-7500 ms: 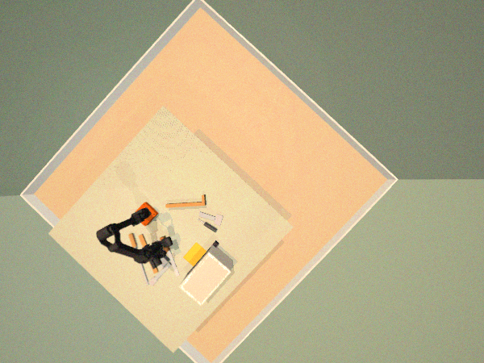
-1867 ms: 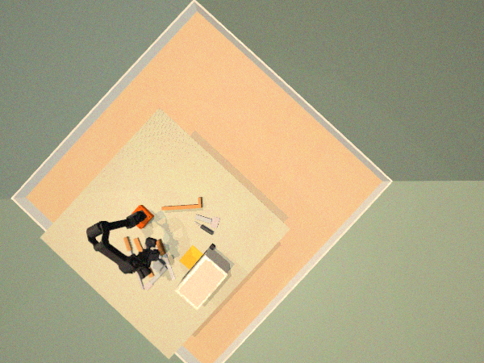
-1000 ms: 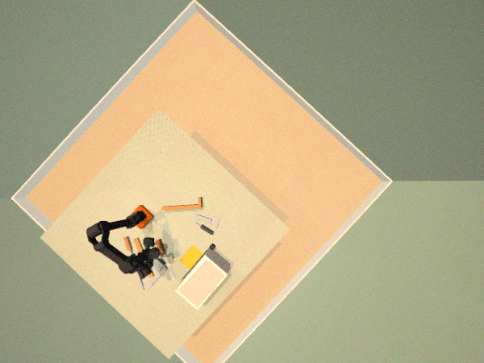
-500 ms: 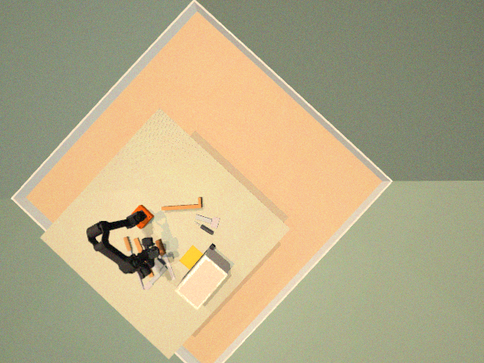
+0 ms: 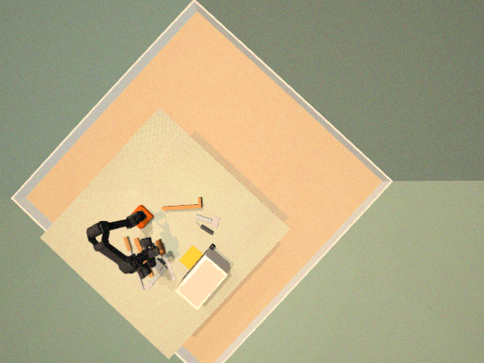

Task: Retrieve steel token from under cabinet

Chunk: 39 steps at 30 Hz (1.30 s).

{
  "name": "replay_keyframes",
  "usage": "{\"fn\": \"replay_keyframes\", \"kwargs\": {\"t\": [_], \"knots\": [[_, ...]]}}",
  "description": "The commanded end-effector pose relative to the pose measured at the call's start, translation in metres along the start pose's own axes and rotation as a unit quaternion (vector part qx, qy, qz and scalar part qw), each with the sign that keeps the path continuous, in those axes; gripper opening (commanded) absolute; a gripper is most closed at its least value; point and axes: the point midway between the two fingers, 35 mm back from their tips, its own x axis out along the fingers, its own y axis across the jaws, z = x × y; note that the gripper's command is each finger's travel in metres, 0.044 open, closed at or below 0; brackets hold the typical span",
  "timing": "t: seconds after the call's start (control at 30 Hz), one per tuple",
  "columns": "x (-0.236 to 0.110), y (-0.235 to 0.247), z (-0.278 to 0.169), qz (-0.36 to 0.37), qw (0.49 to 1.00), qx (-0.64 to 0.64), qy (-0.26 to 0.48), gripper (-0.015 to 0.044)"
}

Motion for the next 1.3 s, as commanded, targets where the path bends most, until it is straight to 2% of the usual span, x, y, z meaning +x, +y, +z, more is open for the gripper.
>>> {"fn": "replay_keyframes", "kwargs": {"t": [0.0, 1.27], "knots": [[-0.0002, 0.0000, -0.0002, 0.000, 1.000, -0.018, 0.001, 0.0270], [-0.0002, 0.0000, 0.0000, 0.000, 0.986, -0.168, 0.001, 0.0270]]}}
